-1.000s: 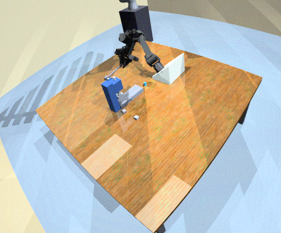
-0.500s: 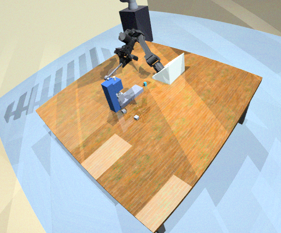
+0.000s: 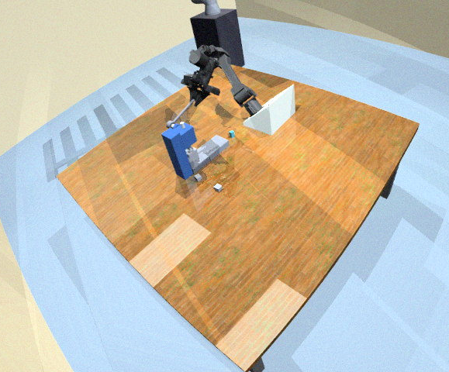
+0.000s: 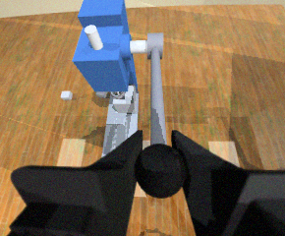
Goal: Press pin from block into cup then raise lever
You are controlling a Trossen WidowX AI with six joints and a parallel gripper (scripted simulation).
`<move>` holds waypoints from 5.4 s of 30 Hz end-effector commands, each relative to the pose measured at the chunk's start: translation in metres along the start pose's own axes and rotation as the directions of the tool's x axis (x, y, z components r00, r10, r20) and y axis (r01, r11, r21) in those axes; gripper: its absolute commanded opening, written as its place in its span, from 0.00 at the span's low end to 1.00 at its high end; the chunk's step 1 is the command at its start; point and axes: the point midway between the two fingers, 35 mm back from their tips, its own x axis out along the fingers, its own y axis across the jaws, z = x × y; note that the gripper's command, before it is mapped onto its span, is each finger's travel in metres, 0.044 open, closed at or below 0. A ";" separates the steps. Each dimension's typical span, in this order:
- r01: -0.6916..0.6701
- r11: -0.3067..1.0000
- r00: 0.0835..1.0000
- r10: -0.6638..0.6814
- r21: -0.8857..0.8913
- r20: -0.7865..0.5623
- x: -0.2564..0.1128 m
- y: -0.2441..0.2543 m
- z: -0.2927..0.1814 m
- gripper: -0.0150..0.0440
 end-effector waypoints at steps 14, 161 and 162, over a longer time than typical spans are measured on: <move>-0.003 1.000 1.000 0.003 0.013 0.013 -0.010 0.000 0.024 0.25; -0.006 0.997 1.000 0.007 -0.082 0.018 -0.057 0.001 0.163 1.00; -0.002 0.995 1.000 0.005 -0.100 0.024 -0.068 0.000 0.162 1.00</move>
